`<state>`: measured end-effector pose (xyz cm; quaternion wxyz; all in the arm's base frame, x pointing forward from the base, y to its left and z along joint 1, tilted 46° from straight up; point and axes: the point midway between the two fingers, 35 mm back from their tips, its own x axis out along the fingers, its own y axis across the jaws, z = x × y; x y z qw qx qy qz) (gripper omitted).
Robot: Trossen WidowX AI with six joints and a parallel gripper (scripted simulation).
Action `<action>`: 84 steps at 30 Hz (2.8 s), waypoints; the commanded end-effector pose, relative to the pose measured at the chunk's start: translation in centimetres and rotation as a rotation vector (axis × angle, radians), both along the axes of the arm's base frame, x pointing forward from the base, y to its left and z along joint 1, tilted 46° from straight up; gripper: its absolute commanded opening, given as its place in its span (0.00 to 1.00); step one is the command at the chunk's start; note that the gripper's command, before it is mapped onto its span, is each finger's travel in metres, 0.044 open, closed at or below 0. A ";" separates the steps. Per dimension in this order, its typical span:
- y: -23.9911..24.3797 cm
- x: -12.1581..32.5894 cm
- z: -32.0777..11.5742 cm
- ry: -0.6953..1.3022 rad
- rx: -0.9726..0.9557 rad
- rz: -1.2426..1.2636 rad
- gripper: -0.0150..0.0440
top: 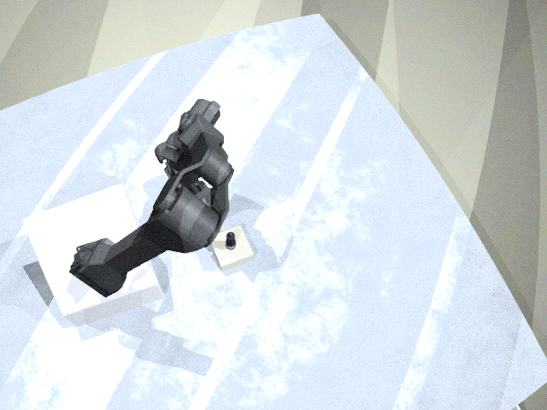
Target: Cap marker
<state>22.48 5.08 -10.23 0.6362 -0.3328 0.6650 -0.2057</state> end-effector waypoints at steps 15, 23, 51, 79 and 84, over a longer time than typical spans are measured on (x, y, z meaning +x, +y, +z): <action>-2.0 3.4 6.0 -0.007 0.004 0.004 0.25; -3.3 4.4 8.8 -0.008 0.001 0.004 0.25; -6.2 5.1 10.4 -0.008 -0.005 0.002 0.25; -9.3 5.2 7.5 -0.008 -0.008 0.002 0.25; -9.3 5.2 7.5 -0.008 -0.008 0.002 0.25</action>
